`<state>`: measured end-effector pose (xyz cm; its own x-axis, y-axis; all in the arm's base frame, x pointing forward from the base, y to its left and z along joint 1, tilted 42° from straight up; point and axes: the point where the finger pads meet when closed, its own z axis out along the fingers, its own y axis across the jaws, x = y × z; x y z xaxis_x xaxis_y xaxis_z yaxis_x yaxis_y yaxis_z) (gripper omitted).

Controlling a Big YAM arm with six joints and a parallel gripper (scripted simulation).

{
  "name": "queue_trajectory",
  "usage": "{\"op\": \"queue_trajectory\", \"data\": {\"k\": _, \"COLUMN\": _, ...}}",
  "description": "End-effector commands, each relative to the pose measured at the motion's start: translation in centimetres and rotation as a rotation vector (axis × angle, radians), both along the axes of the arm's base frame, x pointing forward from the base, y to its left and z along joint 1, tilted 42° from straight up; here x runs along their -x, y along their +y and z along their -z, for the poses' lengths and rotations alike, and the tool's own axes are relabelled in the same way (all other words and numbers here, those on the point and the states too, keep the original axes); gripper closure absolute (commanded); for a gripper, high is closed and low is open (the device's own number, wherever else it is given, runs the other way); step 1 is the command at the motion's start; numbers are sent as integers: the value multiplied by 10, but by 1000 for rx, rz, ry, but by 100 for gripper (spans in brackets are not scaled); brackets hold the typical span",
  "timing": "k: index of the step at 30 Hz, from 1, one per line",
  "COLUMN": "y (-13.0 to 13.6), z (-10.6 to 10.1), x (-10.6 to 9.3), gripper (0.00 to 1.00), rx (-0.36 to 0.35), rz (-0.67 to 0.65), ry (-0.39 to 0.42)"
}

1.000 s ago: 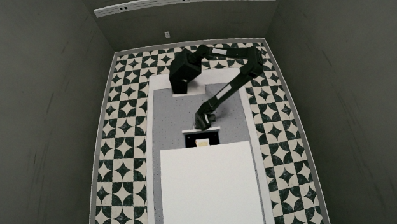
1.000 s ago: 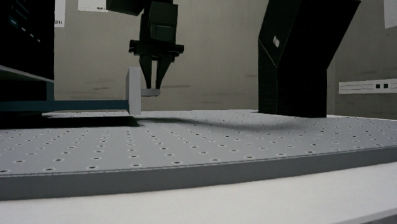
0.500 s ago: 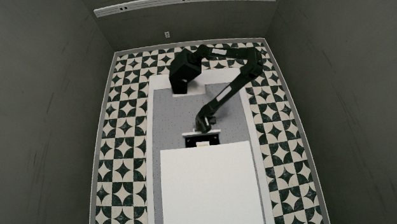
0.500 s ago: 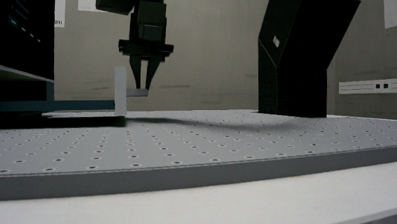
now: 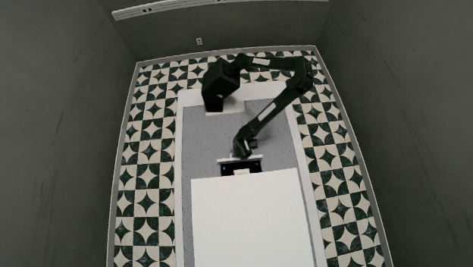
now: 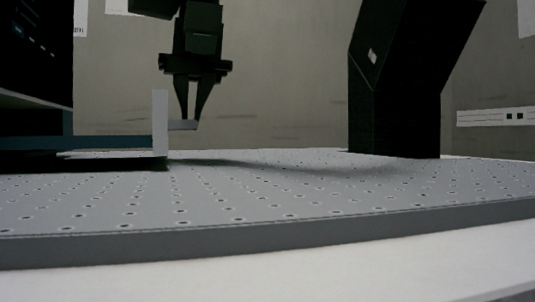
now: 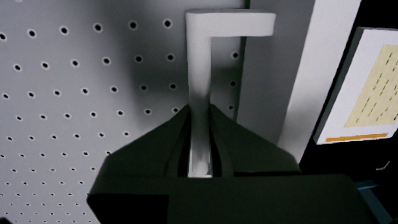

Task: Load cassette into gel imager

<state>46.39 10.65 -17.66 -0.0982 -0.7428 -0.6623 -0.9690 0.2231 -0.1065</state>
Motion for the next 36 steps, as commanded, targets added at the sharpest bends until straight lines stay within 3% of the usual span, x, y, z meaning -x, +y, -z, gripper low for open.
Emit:
{"op": "queue_trajectory", "data": {"k": 1, "y": -6, "z": 5, "x": -14, "gripper": 93, "rx": 7, "rz": 13, "ry": -12}}
{"op": "queue_trajectory", "data": {"k": 25, "y": -6, "z": 5, "x": -14, "gripper": 93, "rx": 7, "rz": 13, "ry": -12}}
{"op": "queue_trajectory", "data": {"k": 27, "y": 5, "z": 7, "x": -7, "gripper": 93, "rx": 10, "rz": 41, "ry": -52}}
{"op": "queue_trajectory", "data": {"k": 29, "y": 5, "z": 7, "x": -10, "gripper": 93, "rx": 11, "rz": 54, "ry": -67}}
{"op": "queue_trajectory", "data": {"k": 30, "y": 5, "z": 4, "x": -20, "gripper": 93, "rx": 11, "rz": 54, "ry": -83}}
{"op": "queue_trajectory", "data": {"k": 36, "y": -3, "z": 3, "x": -27, "gripper": 93, "rx": 11, "rz": 69, "ry": -84}}
